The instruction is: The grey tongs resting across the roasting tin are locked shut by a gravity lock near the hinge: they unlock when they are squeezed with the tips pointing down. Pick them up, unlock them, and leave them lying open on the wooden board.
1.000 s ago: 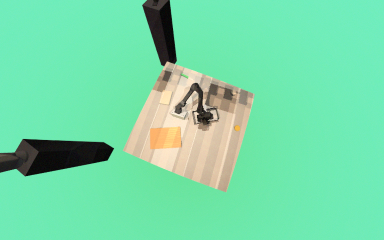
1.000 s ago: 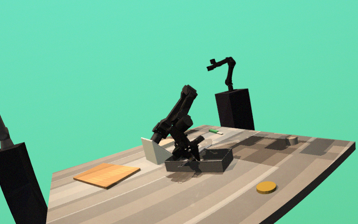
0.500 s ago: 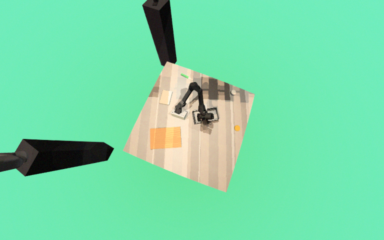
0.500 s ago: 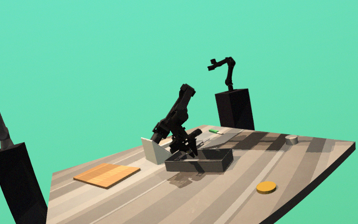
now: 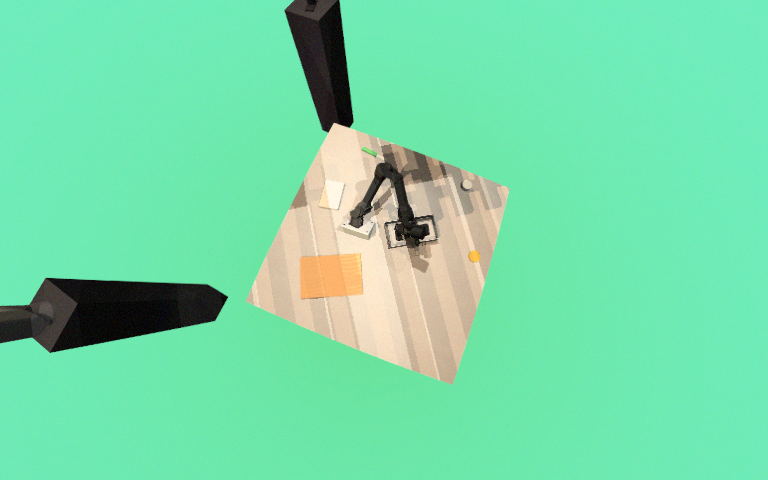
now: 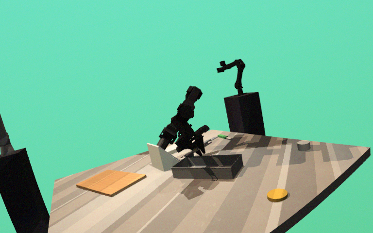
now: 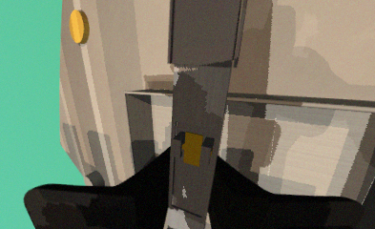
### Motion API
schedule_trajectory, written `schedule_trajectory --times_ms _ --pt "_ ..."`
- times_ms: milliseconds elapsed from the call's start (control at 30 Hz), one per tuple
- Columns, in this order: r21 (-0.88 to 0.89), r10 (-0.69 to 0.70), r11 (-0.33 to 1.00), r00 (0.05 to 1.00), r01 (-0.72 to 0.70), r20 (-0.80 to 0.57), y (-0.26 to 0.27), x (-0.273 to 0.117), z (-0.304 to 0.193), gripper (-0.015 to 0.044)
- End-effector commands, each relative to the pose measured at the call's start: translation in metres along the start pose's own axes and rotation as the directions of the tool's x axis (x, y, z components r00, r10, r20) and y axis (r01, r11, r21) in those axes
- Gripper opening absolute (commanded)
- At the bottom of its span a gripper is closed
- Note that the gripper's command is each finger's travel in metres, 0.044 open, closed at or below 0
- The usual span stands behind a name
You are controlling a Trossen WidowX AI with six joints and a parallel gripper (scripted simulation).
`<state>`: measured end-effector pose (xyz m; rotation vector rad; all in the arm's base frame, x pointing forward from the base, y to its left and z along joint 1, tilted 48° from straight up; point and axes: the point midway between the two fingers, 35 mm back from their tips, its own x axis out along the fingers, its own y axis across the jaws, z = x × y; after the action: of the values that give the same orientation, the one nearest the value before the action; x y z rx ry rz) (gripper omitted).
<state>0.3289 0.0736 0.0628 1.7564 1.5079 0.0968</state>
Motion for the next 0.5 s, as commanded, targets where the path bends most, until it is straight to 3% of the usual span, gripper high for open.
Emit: schedule_trajectory --times_ms 0,467 --pt "-0.009 -0.002 1.0 1.0 0.002 0.003 0.0039 -0.0017 0.0011 -0.015" --pt "0.004 -0.191 0.982 0.981 0.191 0.035 0.0026 0.0033 0.0082 -0.015"
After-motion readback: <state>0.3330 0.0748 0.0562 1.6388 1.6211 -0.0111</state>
